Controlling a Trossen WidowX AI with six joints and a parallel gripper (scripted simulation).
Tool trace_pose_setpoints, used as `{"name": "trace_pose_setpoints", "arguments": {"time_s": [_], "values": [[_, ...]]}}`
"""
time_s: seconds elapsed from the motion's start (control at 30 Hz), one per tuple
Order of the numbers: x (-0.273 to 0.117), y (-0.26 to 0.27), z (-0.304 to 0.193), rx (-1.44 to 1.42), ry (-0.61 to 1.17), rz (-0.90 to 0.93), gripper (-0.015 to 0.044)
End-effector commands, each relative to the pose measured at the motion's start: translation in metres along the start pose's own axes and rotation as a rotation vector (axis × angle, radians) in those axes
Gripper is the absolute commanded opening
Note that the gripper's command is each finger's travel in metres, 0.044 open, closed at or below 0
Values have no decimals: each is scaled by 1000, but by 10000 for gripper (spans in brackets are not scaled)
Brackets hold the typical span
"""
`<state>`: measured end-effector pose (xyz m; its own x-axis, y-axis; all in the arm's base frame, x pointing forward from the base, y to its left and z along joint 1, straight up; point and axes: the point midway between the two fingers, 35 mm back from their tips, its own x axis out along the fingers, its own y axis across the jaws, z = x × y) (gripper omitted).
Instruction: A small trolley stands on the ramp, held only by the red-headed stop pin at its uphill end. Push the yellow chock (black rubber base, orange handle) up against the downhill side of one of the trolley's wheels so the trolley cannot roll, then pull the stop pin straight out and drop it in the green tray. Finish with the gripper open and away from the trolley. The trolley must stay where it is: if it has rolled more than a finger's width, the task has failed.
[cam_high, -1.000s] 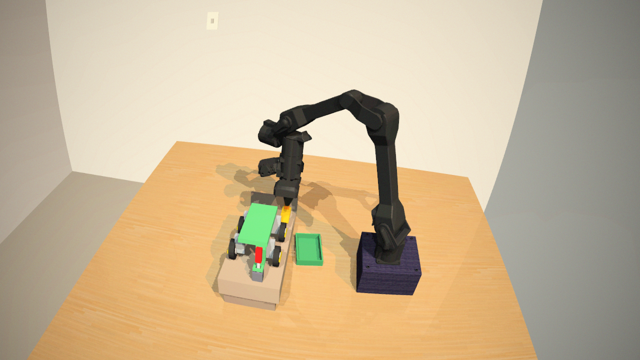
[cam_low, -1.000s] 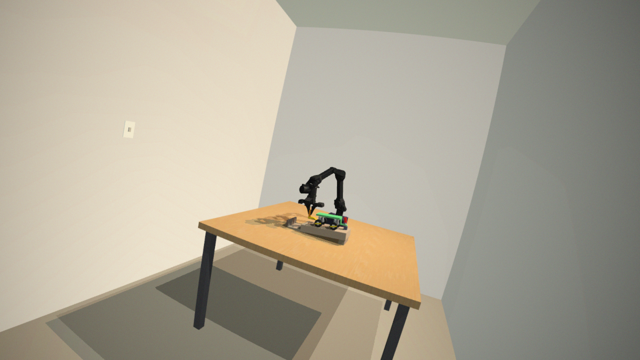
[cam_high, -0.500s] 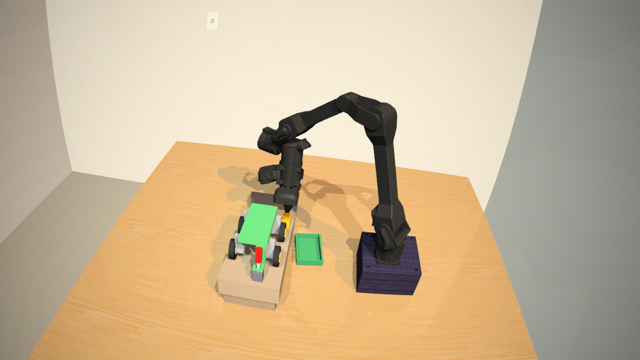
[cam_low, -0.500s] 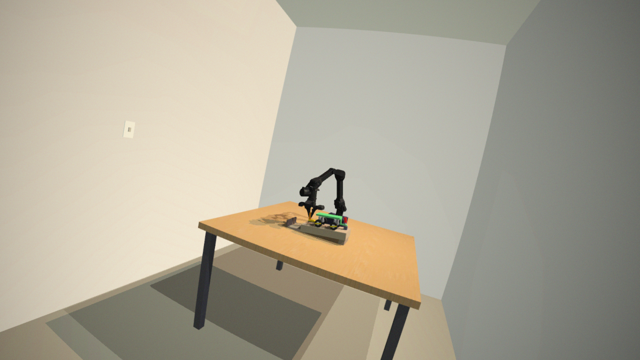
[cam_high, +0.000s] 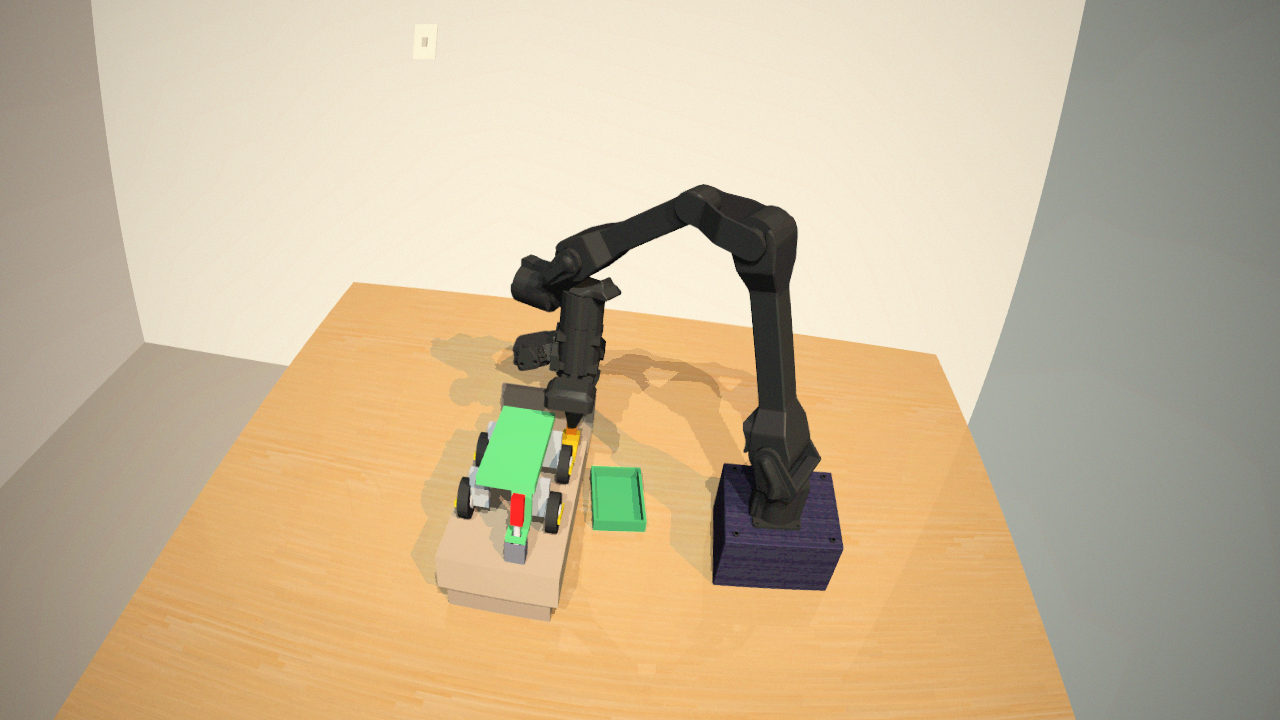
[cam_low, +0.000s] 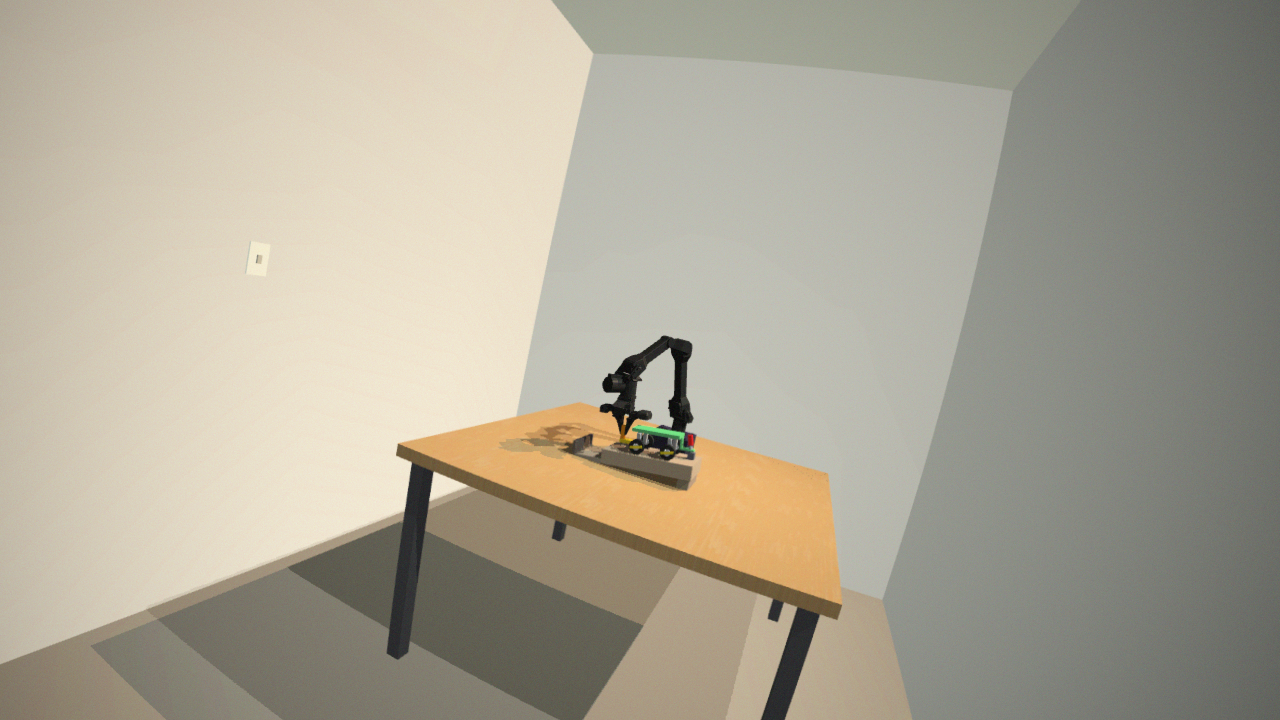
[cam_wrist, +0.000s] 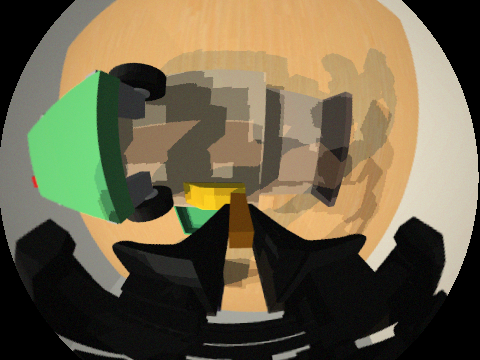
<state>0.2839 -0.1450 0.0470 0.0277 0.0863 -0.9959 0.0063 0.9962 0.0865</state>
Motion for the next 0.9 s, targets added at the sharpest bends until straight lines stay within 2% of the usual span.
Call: {"name": "trace_pose_setpoints", "arguments": {"time_s": [0.0, 0.87], "values": [[0, 5, 0, 3, 2, 7, 0], [-2, 16, 2, 1, 0, 0, 0]]}}
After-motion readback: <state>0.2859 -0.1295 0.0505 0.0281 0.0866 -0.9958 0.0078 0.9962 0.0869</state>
